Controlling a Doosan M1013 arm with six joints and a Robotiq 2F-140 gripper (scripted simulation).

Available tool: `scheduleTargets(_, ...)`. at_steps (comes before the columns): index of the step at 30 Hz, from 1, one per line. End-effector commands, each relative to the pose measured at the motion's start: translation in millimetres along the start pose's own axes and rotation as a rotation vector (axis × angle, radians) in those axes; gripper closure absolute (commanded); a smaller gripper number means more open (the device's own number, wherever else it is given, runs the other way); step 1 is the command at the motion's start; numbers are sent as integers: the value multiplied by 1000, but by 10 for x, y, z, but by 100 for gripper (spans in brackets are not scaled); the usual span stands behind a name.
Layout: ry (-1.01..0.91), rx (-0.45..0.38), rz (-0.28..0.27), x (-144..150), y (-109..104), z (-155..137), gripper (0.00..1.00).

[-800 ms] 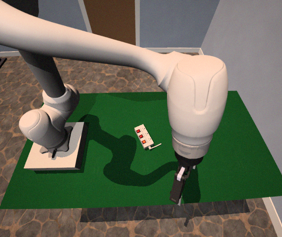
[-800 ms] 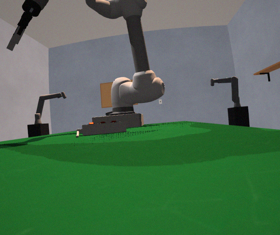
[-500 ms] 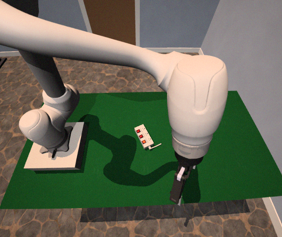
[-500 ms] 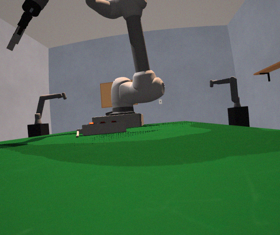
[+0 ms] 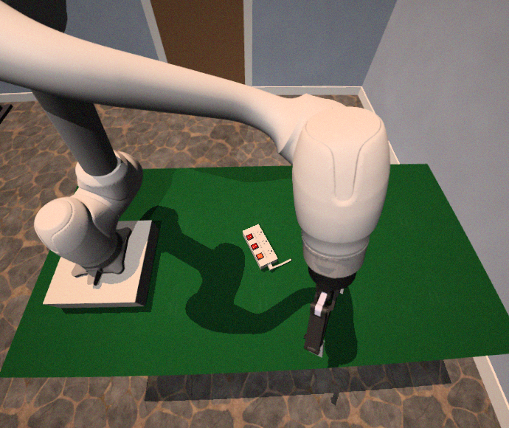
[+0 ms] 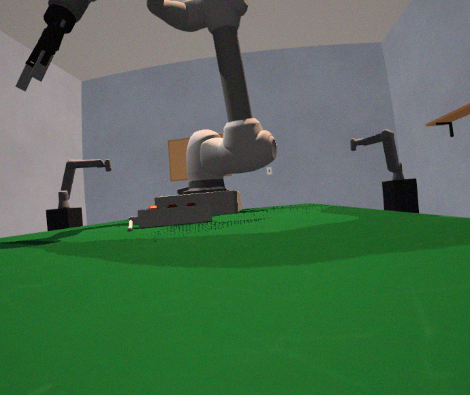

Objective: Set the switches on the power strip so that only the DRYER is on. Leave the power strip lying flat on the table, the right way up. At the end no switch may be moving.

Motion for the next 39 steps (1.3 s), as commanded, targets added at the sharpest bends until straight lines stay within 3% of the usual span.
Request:
scheduleTargets(1, -180, -22, 91, -375, 231, -509, 0)
scheduleTargets(3, -180, -22, 91, -391, 240, -529, 0)
scheduleTargets(4, -266, -28, 134, -566, 347, -811, 0)
scheduleTargets(6, -266, -28, 134, -566, 347, -811, 0)
scheduleTargets(7, -358, -31, 180, -739, 455, -1129, 0)
scheduleTargets(10, -358, -31, 180, -739, 455, -1129, 0)
scheduleTargets(11, -451, -31, 227, -900, 558, -1470, 0)
scheduleTargets(13, -451, -31, 227, -900, 558, -1470, 0)
scheduleTargets(14, -541, -26, 271, -1039, 654, -1822, 0)
scheduleTargets(16, -541, -26, 271, -1039, 654, -1822, 0)
scheduleTargets(17, -626, -17, 311, -1149, 739, -2167, 0)
scheduleTargets(19, -626, -17, 311, -1150, 739, -2169, 0)
scheduleTargets(20, -703, -7, 346, -1232, 813, -2498, 0)
scheduleTargets(22, -703, -7, 346, -1232, 813, -2498, 0)
scheduleTargets(23, -771, 5, 374, -1285, 876, -2795, 0)
scheduleTargets(24, -771, 5, 374, -1285, 876, -2795, 0)
scheduleTargets(25, -828, 17, 396, -1316, 927, -3051, 0)
scheduleTargets(27, -828, 17, 396, -1316, 927, -3051, 0)
scheduleTargets(28, -874, 27, 412, -1330, 967, -3259, 0)
scheduleTargets(33, -944, 45, 433, -1332, 1027, -3583, 0)
scheduleTargets(39, -951, 46, 435, -1331, 1032, -3611, 0)
Point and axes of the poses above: the point where the finger pads meet when closed, its own y axis out along the fingers, its own x axis across the jaws, z = x × y, the point moved 6 cm from there along -y, back along the fingers, and after that the axes turned 9 degrees about y, right-handed, at the moved point
